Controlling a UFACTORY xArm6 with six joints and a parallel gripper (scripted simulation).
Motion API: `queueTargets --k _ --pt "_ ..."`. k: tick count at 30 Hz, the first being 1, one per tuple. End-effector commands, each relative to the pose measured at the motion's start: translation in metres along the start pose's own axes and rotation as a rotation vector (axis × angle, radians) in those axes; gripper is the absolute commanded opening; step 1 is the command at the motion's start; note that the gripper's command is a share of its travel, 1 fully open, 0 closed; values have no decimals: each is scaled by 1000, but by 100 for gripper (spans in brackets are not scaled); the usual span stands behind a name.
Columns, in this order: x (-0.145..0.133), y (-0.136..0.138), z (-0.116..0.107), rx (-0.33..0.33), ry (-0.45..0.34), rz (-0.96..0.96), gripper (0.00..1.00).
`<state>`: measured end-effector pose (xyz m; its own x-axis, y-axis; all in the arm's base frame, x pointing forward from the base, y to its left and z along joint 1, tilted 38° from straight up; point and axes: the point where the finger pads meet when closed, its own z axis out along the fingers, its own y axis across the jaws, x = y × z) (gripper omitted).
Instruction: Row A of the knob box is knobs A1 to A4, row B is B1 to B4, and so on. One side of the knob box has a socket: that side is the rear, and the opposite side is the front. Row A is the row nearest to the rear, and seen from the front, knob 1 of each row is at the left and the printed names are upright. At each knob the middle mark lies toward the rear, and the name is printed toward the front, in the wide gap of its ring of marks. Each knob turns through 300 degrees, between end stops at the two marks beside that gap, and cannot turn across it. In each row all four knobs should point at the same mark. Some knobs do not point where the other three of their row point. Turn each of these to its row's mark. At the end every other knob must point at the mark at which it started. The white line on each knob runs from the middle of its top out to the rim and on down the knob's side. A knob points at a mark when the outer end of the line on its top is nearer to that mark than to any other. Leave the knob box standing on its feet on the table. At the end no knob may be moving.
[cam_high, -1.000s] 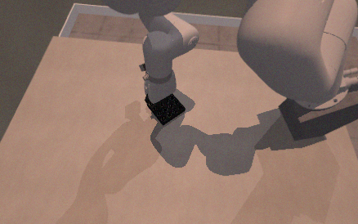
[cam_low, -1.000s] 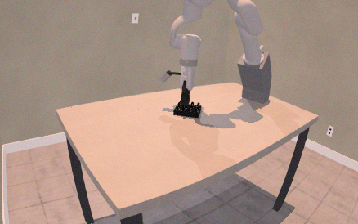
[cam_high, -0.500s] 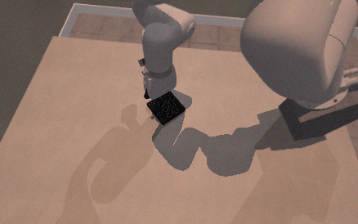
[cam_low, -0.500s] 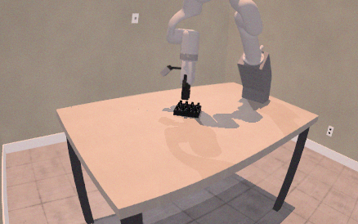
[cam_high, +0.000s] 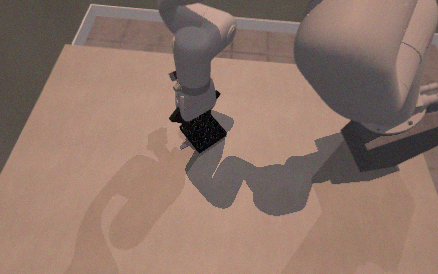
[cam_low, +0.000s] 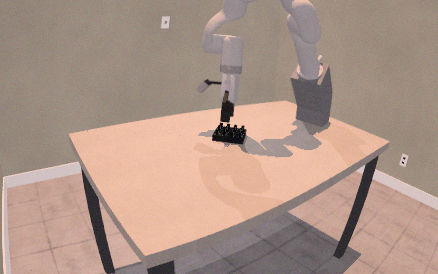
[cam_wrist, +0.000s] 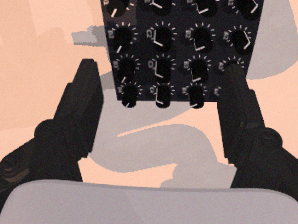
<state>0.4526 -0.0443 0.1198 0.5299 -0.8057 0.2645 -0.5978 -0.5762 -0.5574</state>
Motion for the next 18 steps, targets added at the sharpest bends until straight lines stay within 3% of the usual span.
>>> queueTargets --k 1,8,16,18 --pt "1 -1 -3 1 1 -1 100" --pt "1 -1 -25 1 1 -1 100" --pt "1 -1 -73 1 2 -1 100" --pt "1 -1 -73 1 2 -1 100"
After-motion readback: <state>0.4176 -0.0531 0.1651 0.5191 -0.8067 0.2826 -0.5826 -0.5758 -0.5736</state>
